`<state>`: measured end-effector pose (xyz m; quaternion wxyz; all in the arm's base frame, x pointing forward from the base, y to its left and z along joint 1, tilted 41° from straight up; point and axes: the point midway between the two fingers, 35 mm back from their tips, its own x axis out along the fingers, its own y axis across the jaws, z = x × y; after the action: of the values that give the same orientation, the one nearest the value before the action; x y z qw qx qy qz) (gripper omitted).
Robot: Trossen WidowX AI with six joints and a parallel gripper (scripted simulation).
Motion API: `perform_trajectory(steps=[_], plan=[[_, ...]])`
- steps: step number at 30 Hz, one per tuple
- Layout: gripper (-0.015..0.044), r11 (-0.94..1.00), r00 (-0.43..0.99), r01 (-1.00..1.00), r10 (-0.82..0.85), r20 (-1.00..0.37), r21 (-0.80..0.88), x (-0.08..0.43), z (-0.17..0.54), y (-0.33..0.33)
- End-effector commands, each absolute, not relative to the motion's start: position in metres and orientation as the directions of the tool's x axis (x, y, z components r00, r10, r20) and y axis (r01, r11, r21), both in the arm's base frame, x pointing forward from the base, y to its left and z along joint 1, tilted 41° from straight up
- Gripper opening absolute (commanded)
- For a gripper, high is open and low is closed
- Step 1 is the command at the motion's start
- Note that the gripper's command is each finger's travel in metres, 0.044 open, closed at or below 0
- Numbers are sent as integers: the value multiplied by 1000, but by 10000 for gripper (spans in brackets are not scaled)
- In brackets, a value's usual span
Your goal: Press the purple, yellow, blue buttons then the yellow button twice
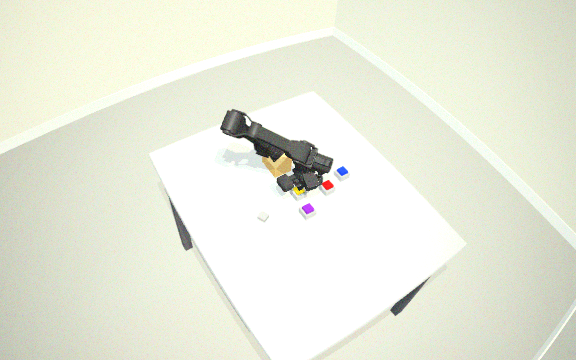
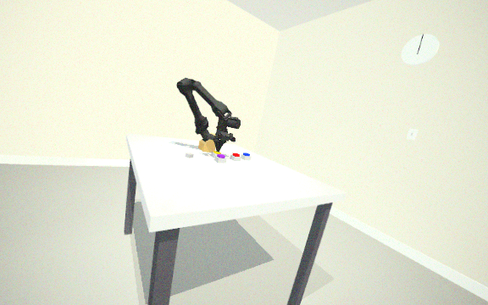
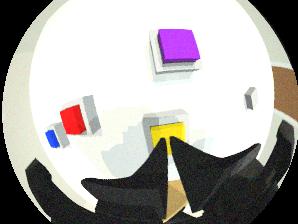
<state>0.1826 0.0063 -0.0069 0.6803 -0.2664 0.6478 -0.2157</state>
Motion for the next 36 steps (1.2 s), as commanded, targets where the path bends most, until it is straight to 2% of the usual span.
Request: perform_trajectory(steps=[1, 18, 27, 36], plan=[[20, 759, 62, -58, -646, -761, -648, 180, -9, 2], [20, 759, 62, -58, -646, -761, -648, 180, -9, 2], [20, 760, 62, -59, -644, -762, -647, 178, 16, 24], [256, 774, 77, -52, -627, -775, -631, 220, -3, 111]])
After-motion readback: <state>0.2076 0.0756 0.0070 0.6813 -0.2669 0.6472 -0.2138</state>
